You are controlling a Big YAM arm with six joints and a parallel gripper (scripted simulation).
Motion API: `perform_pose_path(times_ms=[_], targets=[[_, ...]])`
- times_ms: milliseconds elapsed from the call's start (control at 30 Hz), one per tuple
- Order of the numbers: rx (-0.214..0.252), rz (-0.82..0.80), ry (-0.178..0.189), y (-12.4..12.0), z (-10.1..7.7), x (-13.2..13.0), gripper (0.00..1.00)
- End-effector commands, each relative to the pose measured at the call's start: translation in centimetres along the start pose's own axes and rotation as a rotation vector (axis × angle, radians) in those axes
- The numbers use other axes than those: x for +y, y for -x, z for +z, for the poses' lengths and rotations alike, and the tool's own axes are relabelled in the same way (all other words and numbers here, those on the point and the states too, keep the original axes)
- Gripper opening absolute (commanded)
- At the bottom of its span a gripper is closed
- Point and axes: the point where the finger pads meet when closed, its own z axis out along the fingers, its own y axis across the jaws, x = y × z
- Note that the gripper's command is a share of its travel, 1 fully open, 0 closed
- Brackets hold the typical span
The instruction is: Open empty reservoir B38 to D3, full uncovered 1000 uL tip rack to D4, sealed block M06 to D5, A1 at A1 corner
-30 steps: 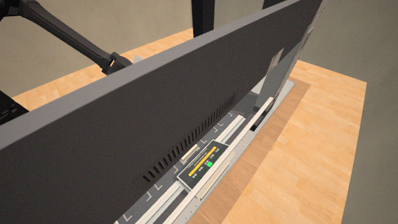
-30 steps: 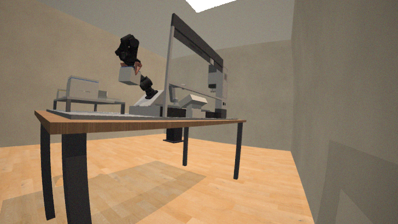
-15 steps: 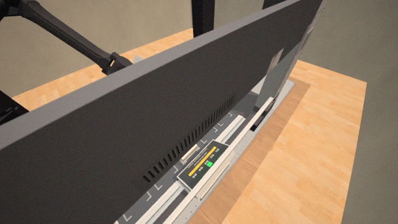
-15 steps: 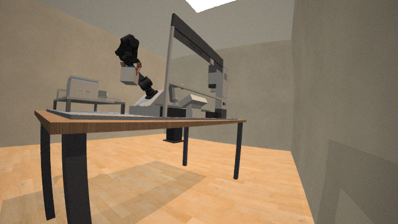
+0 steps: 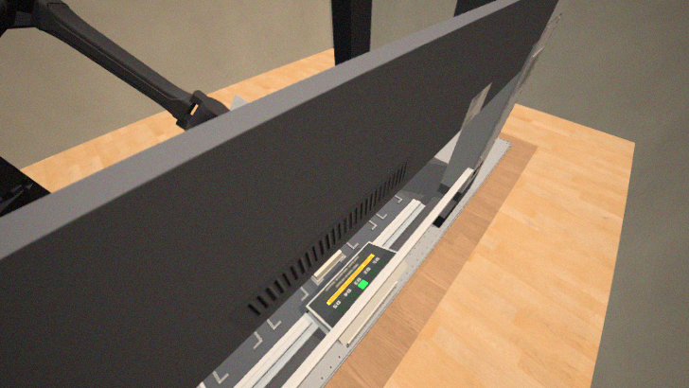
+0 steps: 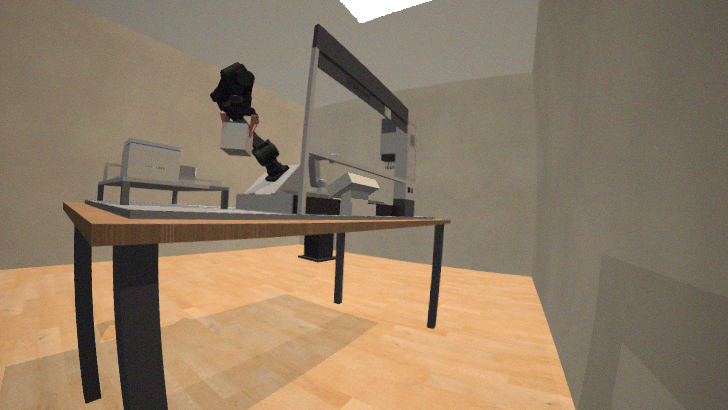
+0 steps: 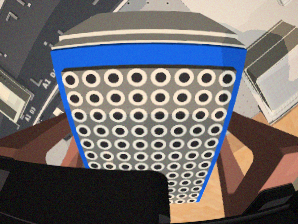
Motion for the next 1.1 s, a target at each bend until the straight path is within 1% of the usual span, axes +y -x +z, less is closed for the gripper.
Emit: perform_pose_path(times_ms=[0,600,900,967,1067], targets=[[-0.059,0.025,0.018,1.75,-2.44,-1.29,0.0],[-0.059,0.027,0.018,1.75,-2.44,-1.3,0.0],[-0.059,-0.156,0.013,1.75,-2.43,-1.26,0.0],[-0.059,-0.156,0.013,1.75,-2.43,-1.26,0.0],[-0.06,-0.216,0.012,1.75,-2.43,-1.25,0.0]])
